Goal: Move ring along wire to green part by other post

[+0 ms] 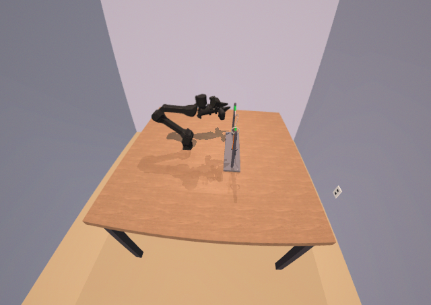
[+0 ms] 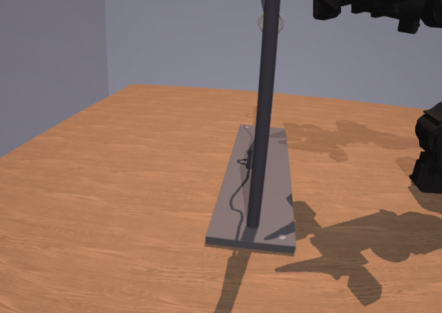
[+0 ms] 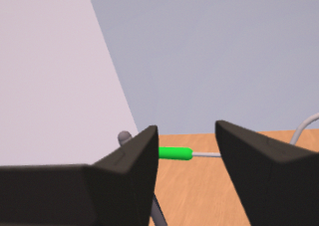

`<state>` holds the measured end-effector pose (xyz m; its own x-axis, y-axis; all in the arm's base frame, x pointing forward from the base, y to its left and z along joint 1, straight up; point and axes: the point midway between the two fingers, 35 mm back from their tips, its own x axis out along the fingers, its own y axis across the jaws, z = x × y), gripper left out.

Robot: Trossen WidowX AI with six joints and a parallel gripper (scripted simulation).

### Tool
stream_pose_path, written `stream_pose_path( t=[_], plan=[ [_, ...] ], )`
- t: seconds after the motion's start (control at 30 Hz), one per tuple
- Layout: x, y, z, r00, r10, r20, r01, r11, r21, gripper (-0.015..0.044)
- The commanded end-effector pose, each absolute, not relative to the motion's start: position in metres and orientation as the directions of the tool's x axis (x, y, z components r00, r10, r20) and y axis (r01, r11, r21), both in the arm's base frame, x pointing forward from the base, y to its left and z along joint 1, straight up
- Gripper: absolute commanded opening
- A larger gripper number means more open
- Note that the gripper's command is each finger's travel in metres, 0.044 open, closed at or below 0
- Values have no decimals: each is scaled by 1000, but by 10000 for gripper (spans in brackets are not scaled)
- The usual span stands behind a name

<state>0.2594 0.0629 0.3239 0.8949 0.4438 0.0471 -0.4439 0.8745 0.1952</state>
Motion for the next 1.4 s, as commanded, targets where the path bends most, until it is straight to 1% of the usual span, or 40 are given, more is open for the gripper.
stream_pose_path(
  t=[0.0,0.17,0.37,0.77,1.17,1.37],
  plan=[
    [278,37,293,917,399,3,-395,906,153,160],
    [290,4,259,938,344,-37,-338,935,111,160],
    [292,-37,220,958,278,-77,-273,960,69,160],
    [259,-102,148,979,151,-134,-147,988,39,160],
    [206,-127,99,991,39,-132,-39,999,3,160],
    [202,-125,94,991,24,-130,-26,1000,-8,160]
  ],
)
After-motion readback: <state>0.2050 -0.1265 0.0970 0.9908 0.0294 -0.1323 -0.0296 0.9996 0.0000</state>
